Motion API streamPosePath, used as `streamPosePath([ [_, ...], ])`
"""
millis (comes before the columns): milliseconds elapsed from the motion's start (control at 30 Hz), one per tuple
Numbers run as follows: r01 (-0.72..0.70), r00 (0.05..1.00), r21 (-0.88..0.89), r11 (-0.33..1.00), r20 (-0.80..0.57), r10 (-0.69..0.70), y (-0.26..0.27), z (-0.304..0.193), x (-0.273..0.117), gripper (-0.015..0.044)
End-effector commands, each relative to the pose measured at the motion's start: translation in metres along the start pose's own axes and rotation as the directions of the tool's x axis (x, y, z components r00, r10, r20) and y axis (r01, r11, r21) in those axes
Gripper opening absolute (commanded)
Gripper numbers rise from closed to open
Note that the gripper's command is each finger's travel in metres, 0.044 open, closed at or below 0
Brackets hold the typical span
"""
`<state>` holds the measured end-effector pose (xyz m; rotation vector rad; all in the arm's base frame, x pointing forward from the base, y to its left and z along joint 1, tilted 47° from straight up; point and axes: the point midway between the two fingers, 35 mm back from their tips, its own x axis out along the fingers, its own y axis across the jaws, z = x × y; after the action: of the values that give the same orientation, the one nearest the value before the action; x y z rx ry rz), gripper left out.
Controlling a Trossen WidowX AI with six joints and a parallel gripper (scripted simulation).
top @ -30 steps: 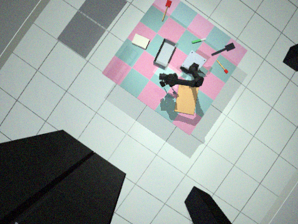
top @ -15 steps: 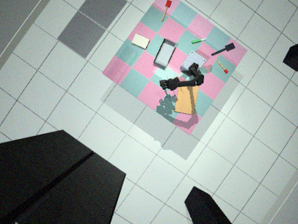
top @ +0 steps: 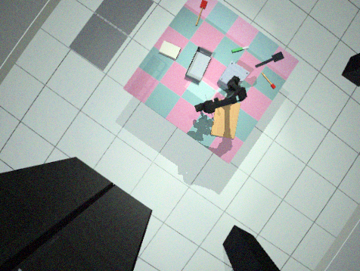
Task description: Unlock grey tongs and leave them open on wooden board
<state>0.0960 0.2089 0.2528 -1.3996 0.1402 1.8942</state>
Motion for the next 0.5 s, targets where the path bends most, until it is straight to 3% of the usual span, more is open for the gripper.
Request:
streamPosePath([
  [0,-0.02,1.0,0.026,0.999,-0.021,0.021,0.004,0.007,0.004,-0.015],
  [467,-0.065,0.994,0.085,0.994,-0.086,0.072,0.023,0.033,0.016,-0.015],
])
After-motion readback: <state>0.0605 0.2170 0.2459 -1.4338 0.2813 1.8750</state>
